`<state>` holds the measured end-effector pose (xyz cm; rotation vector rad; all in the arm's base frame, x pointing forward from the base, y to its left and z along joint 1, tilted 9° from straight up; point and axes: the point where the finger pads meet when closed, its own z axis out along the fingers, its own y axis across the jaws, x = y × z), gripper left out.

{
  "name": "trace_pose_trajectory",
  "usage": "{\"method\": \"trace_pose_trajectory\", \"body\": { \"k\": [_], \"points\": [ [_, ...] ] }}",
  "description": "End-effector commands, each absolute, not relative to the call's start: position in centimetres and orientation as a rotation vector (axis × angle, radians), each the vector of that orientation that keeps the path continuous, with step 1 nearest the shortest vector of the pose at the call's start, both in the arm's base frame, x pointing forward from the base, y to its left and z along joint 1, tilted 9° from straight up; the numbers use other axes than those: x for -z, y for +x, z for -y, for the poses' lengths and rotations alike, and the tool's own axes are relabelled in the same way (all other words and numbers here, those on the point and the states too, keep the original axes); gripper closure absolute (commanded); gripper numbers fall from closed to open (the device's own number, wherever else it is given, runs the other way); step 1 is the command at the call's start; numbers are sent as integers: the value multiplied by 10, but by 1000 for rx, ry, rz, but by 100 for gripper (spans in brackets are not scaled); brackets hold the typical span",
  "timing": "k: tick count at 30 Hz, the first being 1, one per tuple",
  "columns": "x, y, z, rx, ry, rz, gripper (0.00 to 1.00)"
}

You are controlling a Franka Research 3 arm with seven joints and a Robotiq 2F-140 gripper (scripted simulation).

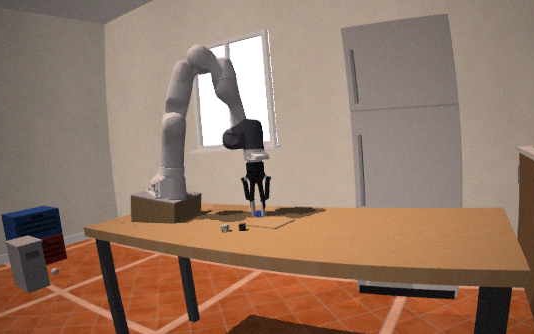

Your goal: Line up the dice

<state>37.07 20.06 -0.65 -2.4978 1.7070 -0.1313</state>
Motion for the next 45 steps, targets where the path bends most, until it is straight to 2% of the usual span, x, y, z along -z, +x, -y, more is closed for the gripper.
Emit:
{"method": "trace_pose_trajectory", "body": {
  "k": [1, 35, 36, 45],
  "points": [
    [6, 374, -201, 126, -2518, -1653, 75],
    [6, 374, -201, 126, -2518, -1653, 75],
    [6, 374, -201, 126, -2518, -1653, 87],
    [6, 374, -201, 126, -2518, -1653, 87]
  ]
}}
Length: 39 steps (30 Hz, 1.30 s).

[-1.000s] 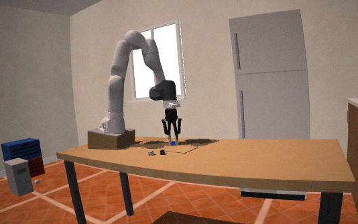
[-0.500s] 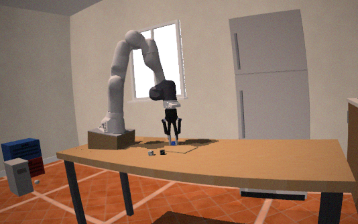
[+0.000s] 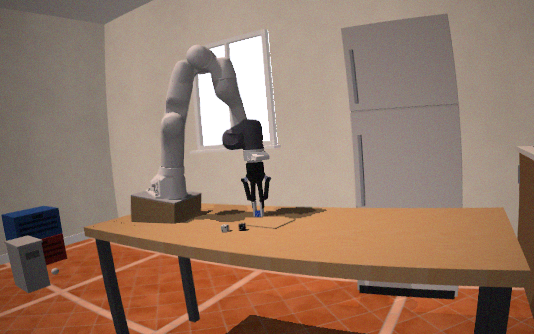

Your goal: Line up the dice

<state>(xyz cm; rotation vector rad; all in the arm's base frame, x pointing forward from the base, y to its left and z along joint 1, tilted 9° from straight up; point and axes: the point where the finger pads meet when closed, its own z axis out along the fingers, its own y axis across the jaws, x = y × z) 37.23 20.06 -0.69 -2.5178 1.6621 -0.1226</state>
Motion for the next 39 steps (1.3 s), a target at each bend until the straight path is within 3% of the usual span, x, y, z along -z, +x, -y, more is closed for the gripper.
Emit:
{"method": "trace_pose_trajectory", "body": {
  "k": [1, 28, 39],
  "points": [
    [6, 374, -201, 126, -2518, -1653, 87],
    [5, 374, -201, 126, -2518, -1652, 87],
    [-24, 370, -200, 126, -2518, -1653, 87]
  ]
}}
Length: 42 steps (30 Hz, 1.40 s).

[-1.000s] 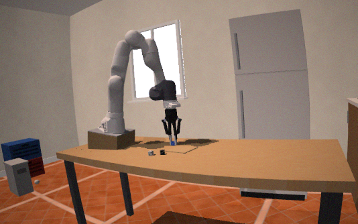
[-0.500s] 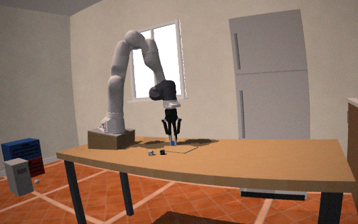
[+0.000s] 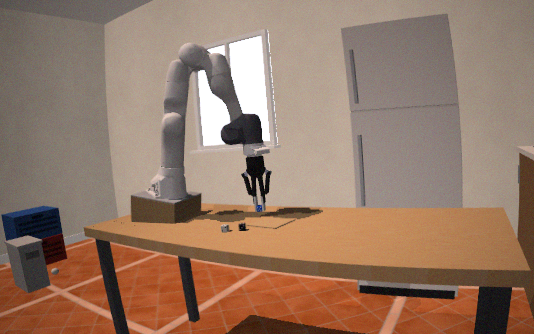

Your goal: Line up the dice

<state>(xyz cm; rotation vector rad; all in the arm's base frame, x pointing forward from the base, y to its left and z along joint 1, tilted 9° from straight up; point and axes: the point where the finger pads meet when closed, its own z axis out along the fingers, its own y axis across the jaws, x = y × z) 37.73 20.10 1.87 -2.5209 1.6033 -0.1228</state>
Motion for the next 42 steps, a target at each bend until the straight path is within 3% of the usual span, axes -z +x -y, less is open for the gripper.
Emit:
{"method": "trace_pose_trajectory", "body": {
  "k": [1, 12, 29, 37, 42],
  "points": [
    [-24, 370, -200, 126, -2518, -1653, 87],
    [-88, 361, -196, 126, -2518, -1653, 87],
    [-93, 361, -195, 126, -2517, -1655, 87],
    [-104, 434, -121, 112, -2388, -1827, 87],
    [-105, 439, -113, 113, -2376, -1840, 87]
  ]
}}
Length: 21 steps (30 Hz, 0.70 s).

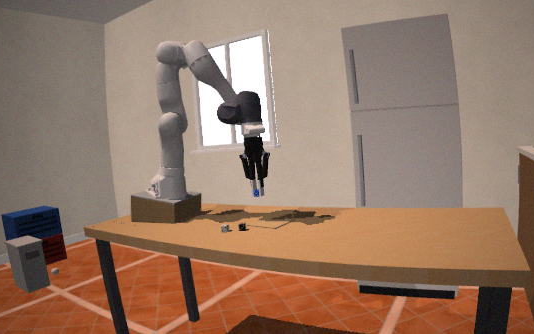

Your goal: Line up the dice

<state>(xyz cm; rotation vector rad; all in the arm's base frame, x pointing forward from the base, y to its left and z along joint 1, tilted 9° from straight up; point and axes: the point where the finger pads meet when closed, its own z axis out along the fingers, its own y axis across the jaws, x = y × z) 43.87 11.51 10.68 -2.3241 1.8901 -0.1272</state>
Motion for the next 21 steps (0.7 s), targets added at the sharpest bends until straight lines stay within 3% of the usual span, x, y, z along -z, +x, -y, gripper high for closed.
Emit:
{"method": "trace_pose_trajectory", "body": {
  "k": [1, 21],
  "points": [
    [-105, 439, -113, 113, -2376, -1840, 87],
    [-73, 444, -115, 110, -2377, -1841, 87]
  ]
}}
